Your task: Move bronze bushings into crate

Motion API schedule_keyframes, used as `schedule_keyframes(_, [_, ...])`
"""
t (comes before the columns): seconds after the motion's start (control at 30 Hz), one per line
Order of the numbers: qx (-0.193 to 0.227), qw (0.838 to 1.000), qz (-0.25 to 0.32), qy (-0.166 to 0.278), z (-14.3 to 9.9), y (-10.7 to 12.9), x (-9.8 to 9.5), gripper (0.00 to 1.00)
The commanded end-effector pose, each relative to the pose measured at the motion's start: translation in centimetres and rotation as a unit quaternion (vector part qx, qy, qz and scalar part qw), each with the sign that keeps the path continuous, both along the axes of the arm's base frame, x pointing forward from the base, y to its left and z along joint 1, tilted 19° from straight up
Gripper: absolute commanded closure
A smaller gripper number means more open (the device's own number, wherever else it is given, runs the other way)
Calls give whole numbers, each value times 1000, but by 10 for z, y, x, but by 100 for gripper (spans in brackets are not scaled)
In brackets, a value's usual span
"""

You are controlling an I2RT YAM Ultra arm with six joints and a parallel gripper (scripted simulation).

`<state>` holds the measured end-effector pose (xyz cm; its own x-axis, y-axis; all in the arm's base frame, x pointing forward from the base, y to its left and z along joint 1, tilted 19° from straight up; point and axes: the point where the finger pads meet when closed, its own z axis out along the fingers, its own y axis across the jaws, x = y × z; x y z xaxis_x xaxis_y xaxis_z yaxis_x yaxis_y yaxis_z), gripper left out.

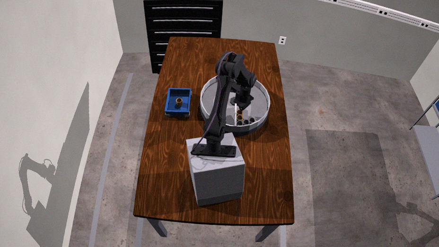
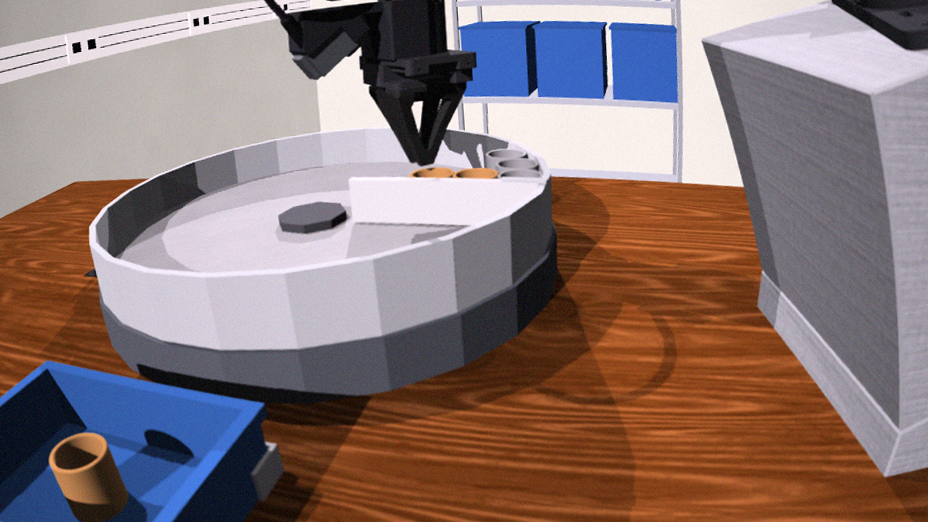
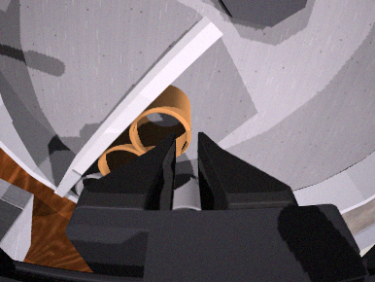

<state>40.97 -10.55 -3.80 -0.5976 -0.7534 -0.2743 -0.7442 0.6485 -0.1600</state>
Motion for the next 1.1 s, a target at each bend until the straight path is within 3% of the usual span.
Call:
schedule_keyframes(0.0, [-2,1000,-10,-17,11,-8,10,85])
schedule_keyframes(0.53, [-3,1000,-10,-21,11,-8,12,85])
schedule_keyframes(0.63, [2,1000,-9,-5,0,-2,-2,85])
schedule_keyframes(1.07, [4,1000,-9,-1,0,-1,-4,85])
